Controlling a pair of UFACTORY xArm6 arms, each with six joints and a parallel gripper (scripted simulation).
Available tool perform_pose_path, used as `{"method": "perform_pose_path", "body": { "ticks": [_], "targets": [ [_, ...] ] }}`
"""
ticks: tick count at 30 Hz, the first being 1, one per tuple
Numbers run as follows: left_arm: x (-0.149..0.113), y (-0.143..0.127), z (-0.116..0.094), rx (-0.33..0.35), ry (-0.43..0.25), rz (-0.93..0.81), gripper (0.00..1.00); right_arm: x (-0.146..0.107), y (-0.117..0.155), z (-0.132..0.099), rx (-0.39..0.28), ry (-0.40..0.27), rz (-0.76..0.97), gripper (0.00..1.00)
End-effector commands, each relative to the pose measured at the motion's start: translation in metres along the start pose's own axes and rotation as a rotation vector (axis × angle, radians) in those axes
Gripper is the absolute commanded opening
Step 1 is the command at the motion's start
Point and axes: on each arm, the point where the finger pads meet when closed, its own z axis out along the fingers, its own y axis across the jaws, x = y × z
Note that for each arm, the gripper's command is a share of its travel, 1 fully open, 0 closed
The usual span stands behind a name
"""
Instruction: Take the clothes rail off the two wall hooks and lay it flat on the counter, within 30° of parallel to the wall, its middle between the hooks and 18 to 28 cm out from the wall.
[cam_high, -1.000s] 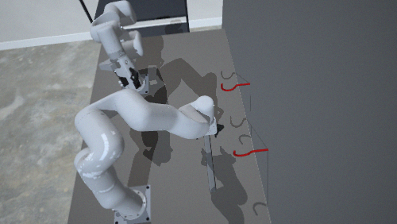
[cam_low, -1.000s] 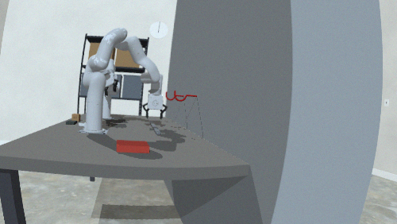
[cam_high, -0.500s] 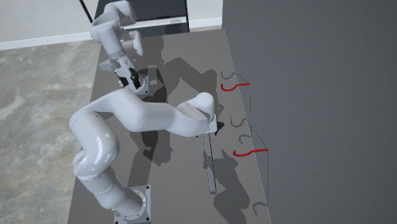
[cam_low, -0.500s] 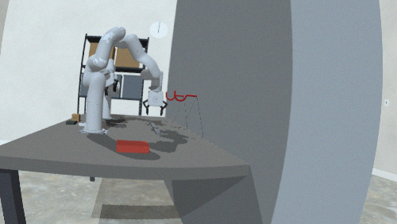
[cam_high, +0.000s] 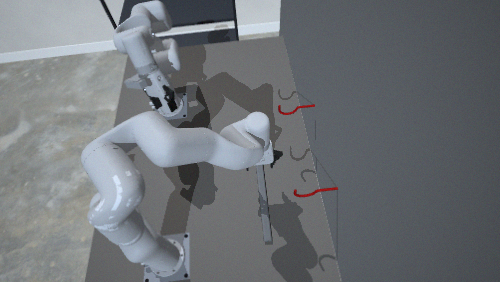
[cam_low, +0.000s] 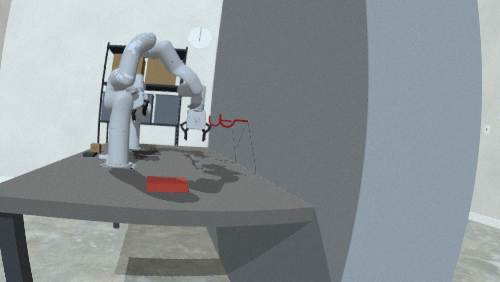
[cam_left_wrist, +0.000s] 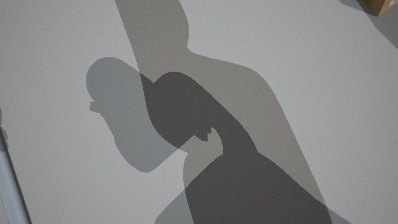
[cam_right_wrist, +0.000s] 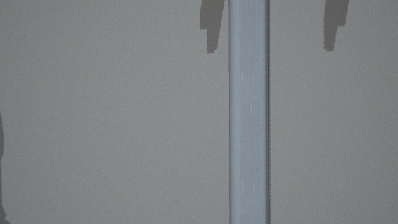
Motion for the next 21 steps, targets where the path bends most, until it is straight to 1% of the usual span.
{"method": "perform_pose_path", "body": {
  "ticks": [1,4,17,21],
  "targets": [
    [0.000,0.000,-0.001,0.001,0.001,0.000,1.00,0.000,0.001,-0.010,-0.002,0.001,0.000,1.00],
    [0.000,0.000,-0.001,0.001,0.001,0.000,1.00,0.000,0.001,-0.012,-0.002,0.001,0.000,1.00],
    [0.000,0.000,-0.001,0.001,0.001,0.000,1.00,0.000,0.001,-0.033,-0.002,0.001,0.000,1.00],
    [0.000,0.000,-0.001,0.001,0.001,0.000,1.00,0.000,0.001,-0.033,-0.002,0.001,0.000,1.00]
  ]
}}
